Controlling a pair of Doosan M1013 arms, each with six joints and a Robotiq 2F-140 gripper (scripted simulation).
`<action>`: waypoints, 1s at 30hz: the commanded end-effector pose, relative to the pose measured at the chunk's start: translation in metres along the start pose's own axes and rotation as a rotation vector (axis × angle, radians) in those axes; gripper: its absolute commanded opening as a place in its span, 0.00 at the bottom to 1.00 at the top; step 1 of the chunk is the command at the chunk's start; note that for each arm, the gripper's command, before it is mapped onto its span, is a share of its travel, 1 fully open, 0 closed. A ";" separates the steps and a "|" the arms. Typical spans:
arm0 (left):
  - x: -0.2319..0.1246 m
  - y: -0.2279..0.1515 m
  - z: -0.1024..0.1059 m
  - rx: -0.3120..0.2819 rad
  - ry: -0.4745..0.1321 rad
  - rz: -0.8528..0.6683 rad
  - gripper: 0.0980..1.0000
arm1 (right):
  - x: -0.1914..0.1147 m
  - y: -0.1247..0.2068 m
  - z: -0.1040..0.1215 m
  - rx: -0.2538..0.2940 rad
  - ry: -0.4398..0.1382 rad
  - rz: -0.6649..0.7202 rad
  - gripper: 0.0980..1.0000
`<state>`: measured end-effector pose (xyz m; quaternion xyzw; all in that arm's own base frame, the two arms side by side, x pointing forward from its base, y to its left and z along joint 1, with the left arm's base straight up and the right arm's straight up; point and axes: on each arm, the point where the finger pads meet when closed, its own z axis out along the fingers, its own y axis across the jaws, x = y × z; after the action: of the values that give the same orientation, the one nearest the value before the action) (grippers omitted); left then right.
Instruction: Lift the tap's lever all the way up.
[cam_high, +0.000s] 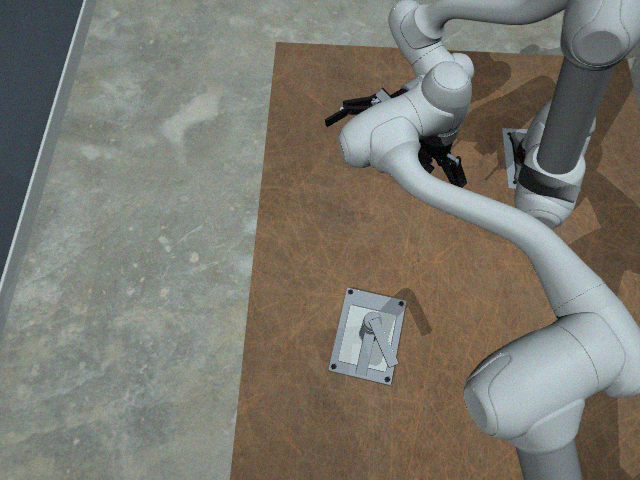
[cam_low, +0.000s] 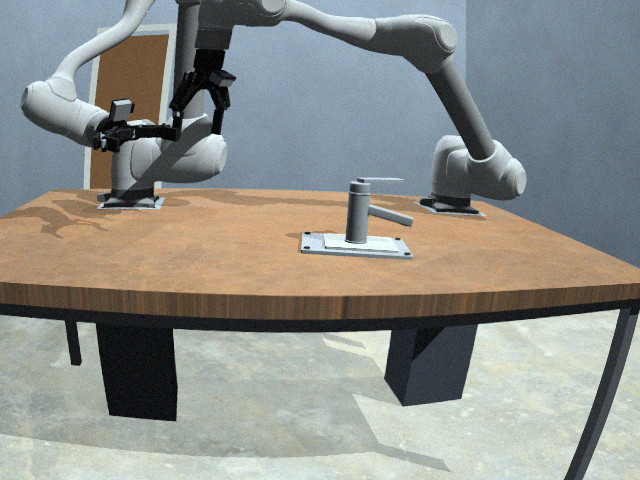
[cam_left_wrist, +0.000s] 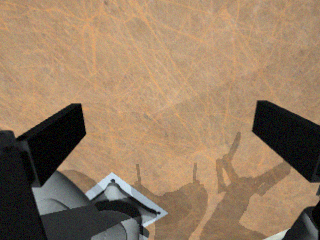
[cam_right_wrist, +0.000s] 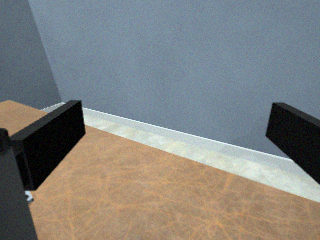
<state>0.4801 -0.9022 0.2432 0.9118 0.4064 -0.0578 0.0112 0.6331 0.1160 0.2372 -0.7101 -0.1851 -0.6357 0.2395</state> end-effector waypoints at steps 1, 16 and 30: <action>0.000 0.000 -0.002 -0.002 0.000 0.000 1.00 | 0.001 0.000 0.000 0.000 0.001 -0.001 1.00; 0.000 0.000 -0.002 -0.002 0.000 0.000 1.00 | 0.001 0.000 0.000 0.000 0.001 -0.001 1.00; 0.013 0.002 -0.002 0.000 0.001 -0.004 1.00 | 0.001 0.000 0.000 0.000 0.001 -0.001 1.00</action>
<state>0.4852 -0.8980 0.2427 0.9114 0.4073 -0.0578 0.0106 0.6331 0.1160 0.2372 -0.7101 -0.1851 -0.6357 0.2395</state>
